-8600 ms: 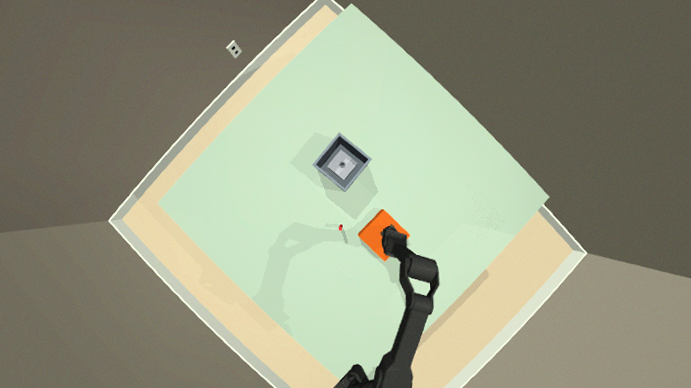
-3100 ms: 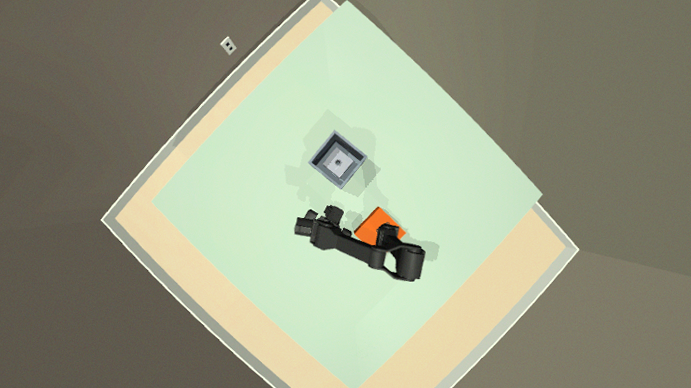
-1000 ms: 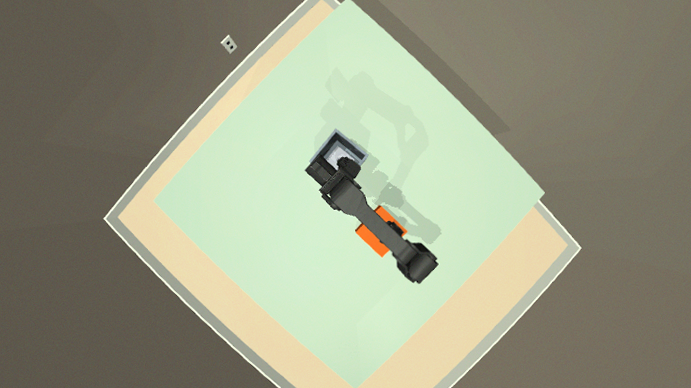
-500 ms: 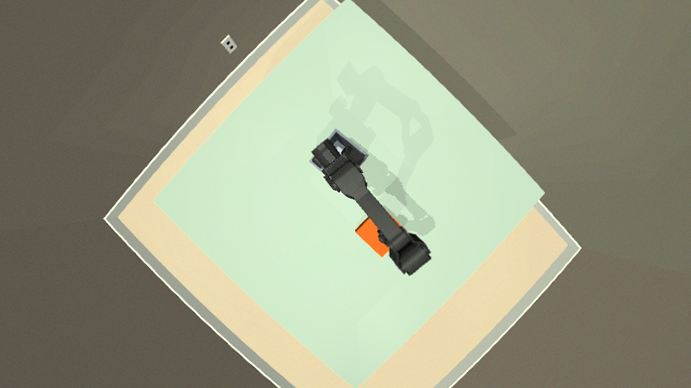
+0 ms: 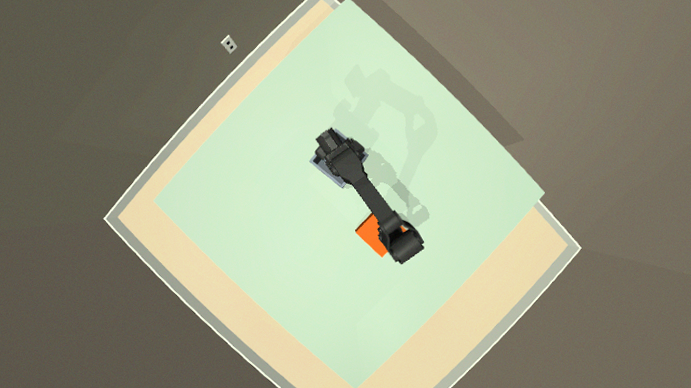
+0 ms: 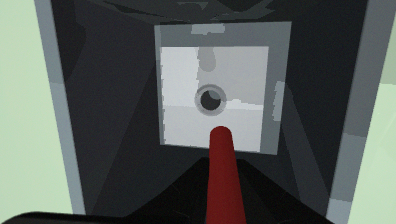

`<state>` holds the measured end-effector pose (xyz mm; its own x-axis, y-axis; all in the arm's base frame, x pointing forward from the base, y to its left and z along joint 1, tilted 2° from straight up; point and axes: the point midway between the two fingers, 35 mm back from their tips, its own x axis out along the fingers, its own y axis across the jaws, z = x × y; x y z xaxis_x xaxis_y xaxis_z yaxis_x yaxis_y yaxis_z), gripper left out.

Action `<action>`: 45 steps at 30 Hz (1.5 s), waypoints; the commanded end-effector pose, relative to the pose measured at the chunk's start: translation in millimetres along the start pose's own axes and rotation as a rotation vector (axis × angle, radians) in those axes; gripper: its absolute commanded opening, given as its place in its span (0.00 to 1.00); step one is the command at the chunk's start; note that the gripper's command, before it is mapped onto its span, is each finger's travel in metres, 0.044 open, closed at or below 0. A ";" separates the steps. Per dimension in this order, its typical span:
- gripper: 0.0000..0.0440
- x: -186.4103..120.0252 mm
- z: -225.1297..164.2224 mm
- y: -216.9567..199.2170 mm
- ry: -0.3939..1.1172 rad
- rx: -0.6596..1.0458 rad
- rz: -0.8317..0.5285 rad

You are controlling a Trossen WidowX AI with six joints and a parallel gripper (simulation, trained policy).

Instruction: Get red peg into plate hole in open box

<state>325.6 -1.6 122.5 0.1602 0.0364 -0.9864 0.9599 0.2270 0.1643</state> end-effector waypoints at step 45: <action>0.43 36.4 16.7 28.6 0.195 -0.041 -0.017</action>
<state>359.3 -9.6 82.0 0.0791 0.1902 -0.9785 0.9523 0.2758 0.1306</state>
